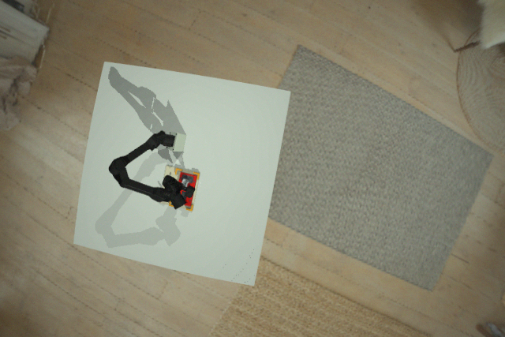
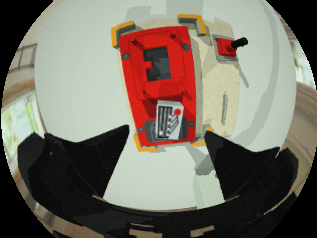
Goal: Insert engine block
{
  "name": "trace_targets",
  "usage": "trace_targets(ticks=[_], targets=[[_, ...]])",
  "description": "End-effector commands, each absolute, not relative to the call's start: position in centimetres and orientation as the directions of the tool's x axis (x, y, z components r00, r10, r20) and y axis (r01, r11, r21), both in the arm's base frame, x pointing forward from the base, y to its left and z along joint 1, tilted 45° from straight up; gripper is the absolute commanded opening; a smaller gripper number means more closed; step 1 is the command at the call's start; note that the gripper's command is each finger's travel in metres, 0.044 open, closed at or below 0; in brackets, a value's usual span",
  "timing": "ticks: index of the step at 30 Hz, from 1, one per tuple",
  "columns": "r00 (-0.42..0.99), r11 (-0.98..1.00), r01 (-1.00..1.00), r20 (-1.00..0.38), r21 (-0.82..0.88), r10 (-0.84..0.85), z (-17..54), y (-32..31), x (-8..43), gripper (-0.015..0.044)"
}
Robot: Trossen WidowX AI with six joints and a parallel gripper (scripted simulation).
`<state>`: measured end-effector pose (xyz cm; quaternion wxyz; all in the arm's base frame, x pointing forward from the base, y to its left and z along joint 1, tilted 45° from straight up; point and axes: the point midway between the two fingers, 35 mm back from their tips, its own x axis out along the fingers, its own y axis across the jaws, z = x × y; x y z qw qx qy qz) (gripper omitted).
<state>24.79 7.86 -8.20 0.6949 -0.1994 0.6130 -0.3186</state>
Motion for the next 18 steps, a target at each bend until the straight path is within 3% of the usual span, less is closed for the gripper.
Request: trace_targets(ticks=[1,18], targets=[[0.045,0.713,0.192,-0.72,-0.674,-0.693,-8.7,7.3,24.7,0.044],[0.045,0.712,0.192,-0.719,-0.675,-0.694,-10.5,5.4,24.8,0.044]])
